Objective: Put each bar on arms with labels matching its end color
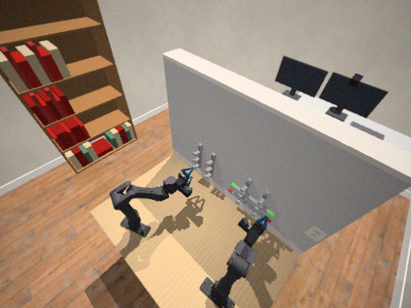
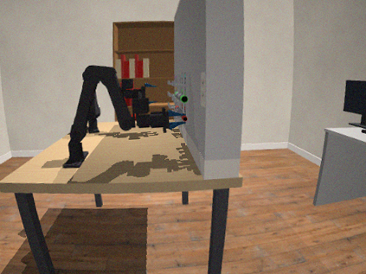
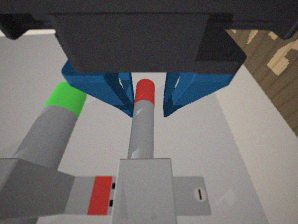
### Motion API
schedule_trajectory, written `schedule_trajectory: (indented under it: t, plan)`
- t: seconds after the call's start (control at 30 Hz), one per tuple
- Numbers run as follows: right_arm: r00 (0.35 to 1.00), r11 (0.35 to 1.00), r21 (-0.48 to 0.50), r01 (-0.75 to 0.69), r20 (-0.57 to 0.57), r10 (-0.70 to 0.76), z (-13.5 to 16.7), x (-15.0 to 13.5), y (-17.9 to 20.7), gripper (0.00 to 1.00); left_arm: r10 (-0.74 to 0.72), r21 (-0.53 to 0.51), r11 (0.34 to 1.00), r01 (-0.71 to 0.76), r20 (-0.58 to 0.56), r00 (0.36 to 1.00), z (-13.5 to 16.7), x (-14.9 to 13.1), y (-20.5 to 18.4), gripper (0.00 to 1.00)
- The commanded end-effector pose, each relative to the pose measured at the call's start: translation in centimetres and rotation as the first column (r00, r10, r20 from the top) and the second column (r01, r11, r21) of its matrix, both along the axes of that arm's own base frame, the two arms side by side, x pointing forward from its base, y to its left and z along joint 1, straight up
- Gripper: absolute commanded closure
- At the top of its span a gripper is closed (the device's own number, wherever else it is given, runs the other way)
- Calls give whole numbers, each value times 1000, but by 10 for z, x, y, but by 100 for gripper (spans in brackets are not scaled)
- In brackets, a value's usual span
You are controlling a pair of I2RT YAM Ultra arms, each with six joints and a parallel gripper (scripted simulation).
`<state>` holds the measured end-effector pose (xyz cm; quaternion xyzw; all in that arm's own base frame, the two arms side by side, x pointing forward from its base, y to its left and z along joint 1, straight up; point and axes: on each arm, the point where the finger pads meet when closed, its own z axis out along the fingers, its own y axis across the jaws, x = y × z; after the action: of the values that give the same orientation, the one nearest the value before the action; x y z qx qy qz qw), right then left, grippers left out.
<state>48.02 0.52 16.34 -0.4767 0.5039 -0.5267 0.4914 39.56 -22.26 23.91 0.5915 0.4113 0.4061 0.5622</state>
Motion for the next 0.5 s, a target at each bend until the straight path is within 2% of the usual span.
schedule_trajectory:
  t: [0.0, 0.47]
  plan:
    - [999, 1000, 7, 3, -39, -2, -13, -2, -2, 68, 0, -33, 999, 1, 26, 1000, 13, -2, 4, 0]
    - [999, 1000, 7, 6, -42, -6, -15, -2, -3, 36, 0, -33, 999, 1, 26, 1000, 13, -2, 4, 0]
